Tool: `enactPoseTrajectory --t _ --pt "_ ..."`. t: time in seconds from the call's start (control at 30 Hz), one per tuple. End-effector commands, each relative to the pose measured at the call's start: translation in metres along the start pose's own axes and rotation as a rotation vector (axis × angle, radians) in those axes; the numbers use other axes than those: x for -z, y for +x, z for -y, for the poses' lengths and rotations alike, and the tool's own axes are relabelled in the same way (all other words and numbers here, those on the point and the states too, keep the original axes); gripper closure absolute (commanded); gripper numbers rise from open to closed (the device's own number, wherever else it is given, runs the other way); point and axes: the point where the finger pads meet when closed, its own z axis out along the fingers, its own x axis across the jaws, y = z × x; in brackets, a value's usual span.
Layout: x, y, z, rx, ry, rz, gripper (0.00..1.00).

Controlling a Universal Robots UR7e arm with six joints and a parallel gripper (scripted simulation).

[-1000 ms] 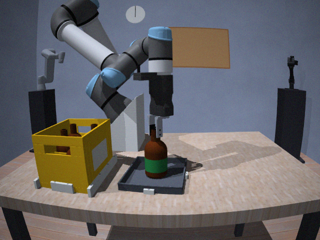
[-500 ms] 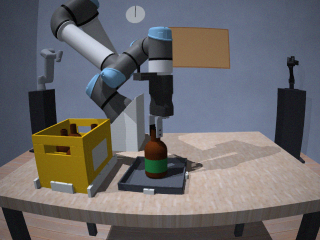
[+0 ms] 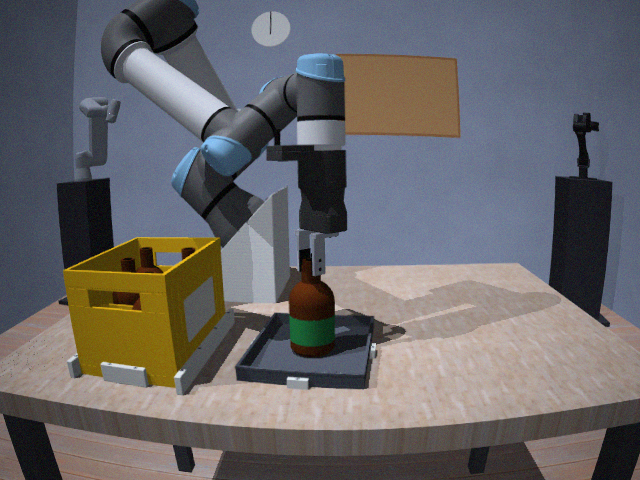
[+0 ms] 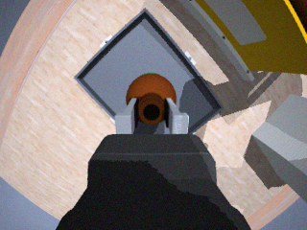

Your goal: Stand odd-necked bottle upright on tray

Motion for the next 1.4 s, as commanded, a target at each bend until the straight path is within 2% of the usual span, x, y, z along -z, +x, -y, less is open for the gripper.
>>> enactPoseTrajectory --t 0.0,0.33,0.37,1.37 --pt "0.0005 -0.0003 0.0001 0.000 0.000 0.001 1.00" --pt "0.0005 -0.0003 0.0001 0.000 0.000 0.001 1.00" --pt "0.0005 -0.0003 0.0001 0.000 0.000 0.001 0.00" --pt "0.0005 -0.0003 0.0001 0.000 0.000 0.001 0.00"
